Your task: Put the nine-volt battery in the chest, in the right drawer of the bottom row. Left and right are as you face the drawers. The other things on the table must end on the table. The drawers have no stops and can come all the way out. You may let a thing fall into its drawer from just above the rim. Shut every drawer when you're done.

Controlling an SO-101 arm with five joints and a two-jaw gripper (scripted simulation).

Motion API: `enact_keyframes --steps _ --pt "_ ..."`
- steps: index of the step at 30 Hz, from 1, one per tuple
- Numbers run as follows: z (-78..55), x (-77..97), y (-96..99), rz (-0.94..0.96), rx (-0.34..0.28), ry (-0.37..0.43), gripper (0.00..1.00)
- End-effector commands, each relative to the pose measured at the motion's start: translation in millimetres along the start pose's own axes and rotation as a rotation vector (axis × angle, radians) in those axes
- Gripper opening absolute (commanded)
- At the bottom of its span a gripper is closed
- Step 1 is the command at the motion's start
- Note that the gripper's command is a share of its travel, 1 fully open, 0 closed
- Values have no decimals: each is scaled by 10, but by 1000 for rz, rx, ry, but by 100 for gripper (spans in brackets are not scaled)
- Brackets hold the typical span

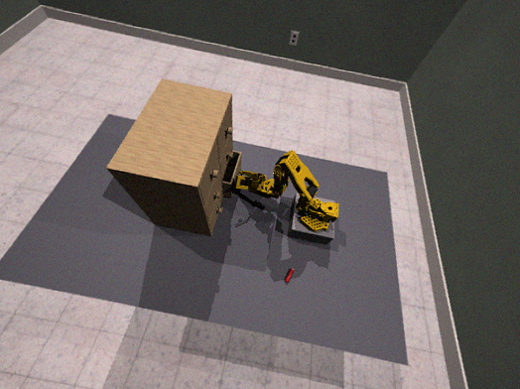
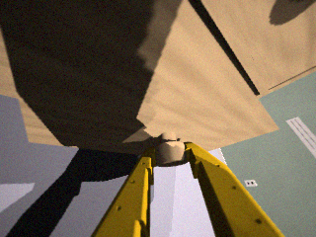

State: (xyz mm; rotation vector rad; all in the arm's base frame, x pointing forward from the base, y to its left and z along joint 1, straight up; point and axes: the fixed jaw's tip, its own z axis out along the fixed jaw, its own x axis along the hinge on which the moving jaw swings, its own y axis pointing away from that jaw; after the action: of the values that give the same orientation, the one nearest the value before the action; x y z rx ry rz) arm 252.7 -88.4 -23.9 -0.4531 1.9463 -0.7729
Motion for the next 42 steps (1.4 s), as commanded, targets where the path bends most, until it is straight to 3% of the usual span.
enact_keyframes --steps 1,42 --pt "-47 19 6 -5 -1 6 0" --pt "-159 80 2 2 11 18 0"
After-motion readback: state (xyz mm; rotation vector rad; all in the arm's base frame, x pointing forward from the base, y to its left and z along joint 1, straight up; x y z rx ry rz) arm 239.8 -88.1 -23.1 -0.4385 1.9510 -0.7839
